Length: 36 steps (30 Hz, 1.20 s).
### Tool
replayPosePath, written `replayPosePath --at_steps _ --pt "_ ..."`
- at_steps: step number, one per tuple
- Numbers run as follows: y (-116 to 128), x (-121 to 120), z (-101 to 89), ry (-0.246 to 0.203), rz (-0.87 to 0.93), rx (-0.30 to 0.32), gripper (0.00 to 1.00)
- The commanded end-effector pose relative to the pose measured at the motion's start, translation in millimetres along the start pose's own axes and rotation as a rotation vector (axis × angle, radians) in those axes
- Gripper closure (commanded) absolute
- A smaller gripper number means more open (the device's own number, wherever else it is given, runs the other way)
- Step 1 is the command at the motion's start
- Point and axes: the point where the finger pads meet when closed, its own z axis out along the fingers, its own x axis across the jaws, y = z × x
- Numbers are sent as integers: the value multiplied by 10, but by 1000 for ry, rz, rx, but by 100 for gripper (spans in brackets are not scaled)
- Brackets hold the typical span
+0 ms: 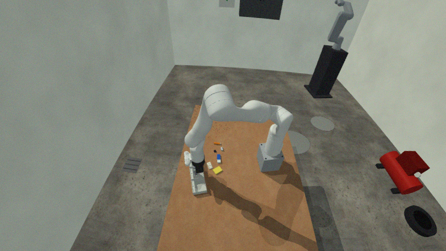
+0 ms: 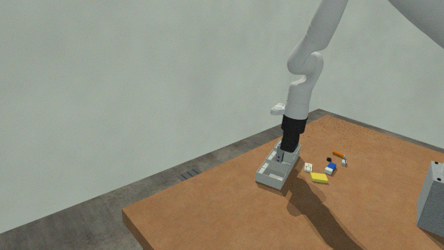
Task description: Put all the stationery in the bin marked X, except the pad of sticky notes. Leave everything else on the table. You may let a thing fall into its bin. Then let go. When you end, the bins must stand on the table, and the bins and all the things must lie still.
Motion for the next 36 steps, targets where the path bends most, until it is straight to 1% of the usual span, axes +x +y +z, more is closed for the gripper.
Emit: replayPosePath --at_steps 1,24,31,36 --pt "-15 22 -23 0 2 2 69" --pt "12 9 -308 -1 4 -3 69" --pt "12 10 -587 0 4 -3 69" --pt "2 8 -610 0 4 -1 69"
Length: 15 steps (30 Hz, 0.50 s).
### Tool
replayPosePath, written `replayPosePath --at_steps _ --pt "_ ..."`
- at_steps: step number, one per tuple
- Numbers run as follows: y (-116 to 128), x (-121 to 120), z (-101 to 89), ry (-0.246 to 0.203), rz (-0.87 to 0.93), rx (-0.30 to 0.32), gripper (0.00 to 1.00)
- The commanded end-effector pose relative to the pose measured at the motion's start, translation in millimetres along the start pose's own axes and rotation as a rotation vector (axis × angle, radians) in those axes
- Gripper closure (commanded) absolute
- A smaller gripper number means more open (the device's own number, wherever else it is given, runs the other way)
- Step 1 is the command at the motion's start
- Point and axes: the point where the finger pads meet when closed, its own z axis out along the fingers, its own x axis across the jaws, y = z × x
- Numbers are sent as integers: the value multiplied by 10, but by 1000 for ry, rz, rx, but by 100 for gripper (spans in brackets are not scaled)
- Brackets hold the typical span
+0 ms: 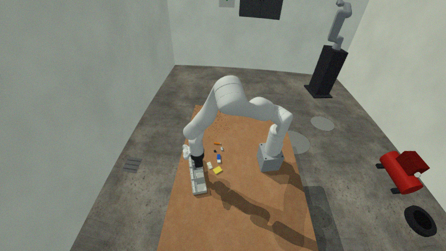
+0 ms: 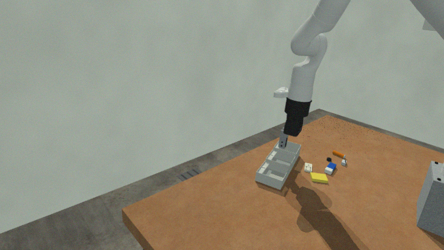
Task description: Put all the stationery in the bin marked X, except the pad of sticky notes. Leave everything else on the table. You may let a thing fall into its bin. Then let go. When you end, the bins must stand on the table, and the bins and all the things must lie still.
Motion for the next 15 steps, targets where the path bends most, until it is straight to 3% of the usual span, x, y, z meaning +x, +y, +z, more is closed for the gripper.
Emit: replayPosePath --at_steps 1,4,15 --pt "-11 -51 -48 -4 -2 4 69" --pt "-15 -54 -44 -4 -5 5 69" --pt "-6 -484 -36 1 -4 3 69"
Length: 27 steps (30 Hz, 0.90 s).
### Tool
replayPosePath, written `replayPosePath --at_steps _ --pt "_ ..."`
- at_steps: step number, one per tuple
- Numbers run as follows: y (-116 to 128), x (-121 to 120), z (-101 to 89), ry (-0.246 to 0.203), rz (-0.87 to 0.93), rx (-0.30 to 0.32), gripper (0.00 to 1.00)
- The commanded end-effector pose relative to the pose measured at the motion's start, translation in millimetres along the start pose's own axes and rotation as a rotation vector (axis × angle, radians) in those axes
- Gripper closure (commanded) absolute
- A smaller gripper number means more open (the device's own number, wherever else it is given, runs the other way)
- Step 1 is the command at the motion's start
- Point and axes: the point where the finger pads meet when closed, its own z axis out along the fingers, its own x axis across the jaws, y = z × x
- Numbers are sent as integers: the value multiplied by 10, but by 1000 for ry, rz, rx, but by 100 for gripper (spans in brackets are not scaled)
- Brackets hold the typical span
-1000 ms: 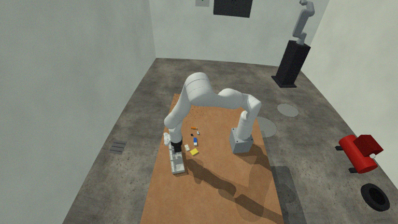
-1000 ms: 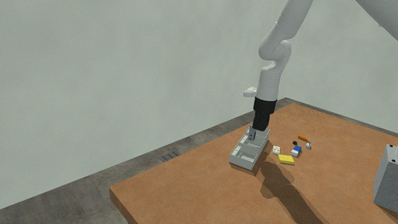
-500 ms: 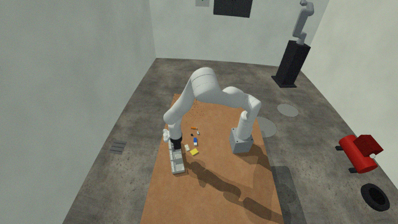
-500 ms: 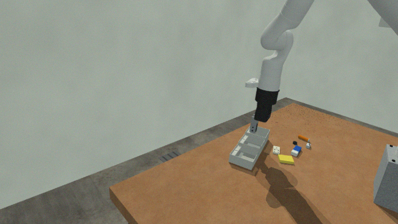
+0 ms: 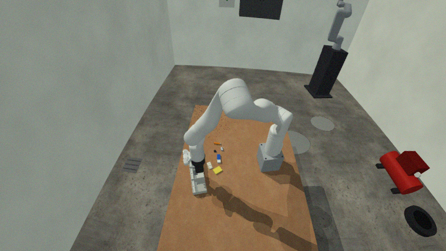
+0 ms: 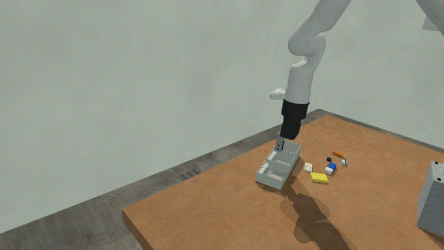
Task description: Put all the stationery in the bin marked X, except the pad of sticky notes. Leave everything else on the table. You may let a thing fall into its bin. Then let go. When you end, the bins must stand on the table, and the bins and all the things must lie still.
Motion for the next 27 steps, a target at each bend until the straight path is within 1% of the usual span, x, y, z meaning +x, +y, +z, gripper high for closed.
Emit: replayPosePath --at_steps 1,8,16,27 --pt "4 -173 -3 3 -11 -3 69" --pt "19 -510 -2 3 -12 -4 69" --pt "8 -517 -8 3 -12 0 69" --pt "-18 -517 298 0 -15 7 69"
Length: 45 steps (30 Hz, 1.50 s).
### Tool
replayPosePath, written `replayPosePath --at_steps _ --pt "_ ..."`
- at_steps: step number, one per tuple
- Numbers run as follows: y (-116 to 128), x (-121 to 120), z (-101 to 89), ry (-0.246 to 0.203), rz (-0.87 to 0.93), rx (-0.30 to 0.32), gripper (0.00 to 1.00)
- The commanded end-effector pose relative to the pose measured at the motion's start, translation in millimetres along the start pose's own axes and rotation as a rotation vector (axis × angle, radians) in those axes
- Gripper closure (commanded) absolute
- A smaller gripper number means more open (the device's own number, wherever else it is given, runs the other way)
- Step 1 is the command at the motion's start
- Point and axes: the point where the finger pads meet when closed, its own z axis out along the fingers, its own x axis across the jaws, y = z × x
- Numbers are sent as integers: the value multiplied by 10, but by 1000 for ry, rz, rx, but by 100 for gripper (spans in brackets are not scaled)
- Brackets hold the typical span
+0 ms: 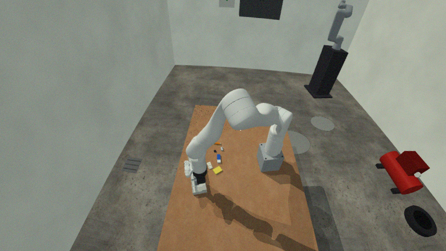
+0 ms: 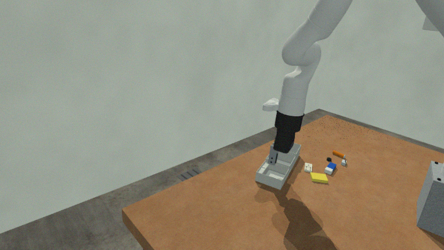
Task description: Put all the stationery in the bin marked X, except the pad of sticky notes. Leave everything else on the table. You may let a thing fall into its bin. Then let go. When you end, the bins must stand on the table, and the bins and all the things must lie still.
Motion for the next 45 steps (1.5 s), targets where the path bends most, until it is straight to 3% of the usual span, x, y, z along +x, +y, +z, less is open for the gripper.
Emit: replayPosePath --at_steps 1,14,45 --pt "-23 41 109 3 2 2 69" --pt "-20 44 384 3 2 2 69" --pt "7 46 372 4 5 -4 69"
